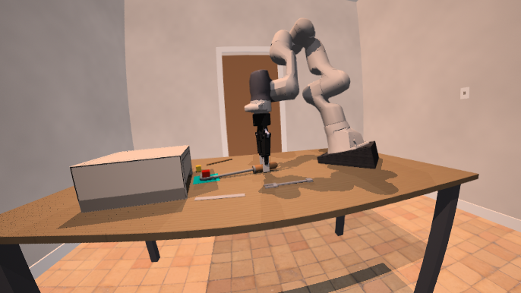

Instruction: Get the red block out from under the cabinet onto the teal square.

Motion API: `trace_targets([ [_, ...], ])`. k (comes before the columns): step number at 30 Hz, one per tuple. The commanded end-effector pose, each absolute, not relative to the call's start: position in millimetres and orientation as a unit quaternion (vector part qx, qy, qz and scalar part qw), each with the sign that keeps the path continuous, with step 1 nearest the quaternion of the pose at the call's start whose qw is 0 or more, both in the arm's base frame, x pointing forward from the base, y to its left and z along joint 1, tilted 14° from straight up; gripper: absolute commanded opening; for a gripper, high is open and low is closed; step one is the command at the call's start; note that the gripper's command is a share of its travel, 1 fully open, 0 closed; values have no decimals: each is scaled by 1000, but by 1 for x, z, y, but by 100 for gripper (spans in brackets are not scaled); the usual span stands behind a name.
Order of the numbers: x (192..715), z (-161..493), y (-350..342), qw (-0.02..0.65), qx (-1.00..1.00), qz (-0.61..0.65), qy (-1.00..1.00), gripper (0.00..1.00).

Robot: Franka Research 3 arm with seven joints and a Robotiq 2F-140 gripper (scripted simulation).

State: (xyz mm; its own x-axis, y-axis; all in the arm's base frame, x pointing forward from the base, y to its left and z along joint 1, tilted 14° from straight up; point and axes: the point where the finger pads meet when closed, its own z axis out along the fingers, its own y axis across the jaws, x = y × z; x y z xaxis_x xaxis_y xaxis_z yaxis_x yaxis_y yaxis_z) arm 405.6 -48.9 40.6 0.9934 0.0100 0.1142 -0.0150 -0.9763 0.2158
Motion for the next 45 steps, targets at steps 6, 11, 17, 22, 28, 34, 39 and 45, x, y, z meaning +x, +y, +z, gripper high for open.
trace_targets([
  [6, 418, 40, -36, 108, 992, 61, -4, 0],
  [11, 418, 40, -36, 108, 992, 61, -4, 0],
  [17, 418, 40, -36, 108, 992, 61, -4, 0],
  [22, 418, 40, -36, 108, 992, 61, -4, 0],
  [28, 418, 40, -36, 108, 992, 61, -4, 0],
  [34, 418, 40, -36, 108, 992, 61, -4, 0],
  [39, 418, 40, -36, 108, 992, 61, -4, 0],
  [45, 418, 40, -36, 108, 992, 61, -4, 0],
])
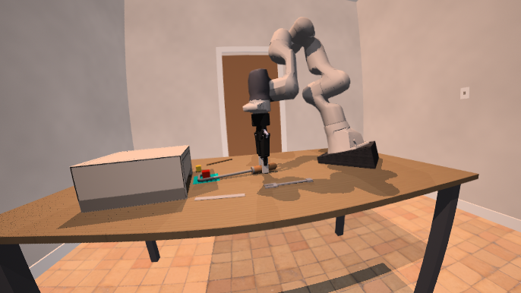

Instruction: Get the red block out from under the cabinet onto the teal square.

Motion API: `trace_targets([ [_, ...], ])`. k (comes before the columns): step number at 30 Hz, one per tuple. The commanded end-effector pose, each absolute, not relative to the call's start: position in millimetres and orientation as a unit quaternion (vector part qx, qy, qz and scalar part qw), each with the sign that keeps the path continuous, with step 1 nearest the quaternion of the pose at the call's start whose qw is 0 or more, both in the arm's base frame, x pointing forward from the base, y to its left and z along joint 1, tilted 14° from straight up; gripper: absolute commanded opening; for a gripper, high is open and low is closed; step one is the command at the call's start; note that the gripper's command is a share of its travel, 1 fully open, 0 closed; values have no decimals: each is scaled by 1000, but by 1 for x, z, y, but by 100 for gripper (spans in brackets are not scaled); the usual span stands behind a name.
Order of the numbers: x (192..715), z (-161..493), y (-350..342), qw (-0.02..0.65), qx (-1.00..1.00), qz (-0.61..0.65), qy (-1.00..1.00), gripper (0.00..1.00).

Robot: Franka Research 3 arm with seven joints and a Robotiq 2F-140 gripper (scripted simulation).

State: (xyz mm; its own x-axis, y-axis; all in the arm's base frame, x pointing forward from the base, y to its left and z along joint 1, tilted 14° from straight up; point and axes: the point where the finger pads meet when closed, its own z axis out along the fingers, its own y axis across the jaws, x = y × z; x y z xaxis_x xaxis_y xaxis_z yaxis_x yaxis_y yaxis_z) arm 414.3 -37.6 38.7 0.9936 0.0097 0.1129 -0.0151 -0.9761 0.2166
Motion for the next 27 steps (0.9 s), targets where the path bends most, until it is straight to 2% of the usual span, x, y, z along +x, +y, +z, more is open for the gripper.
trace_targets([
  [1, 418, 40, -36, 108, 992, 61, -4, 0],
  [7, 418, 40, -36, 108, 992, 61, -4, 0],
  [8, 418, 40, -36, 108, 992, 61, -4, 34],
  [27, 418, 40, -36, 108, 992, 61, -4, 34],
])
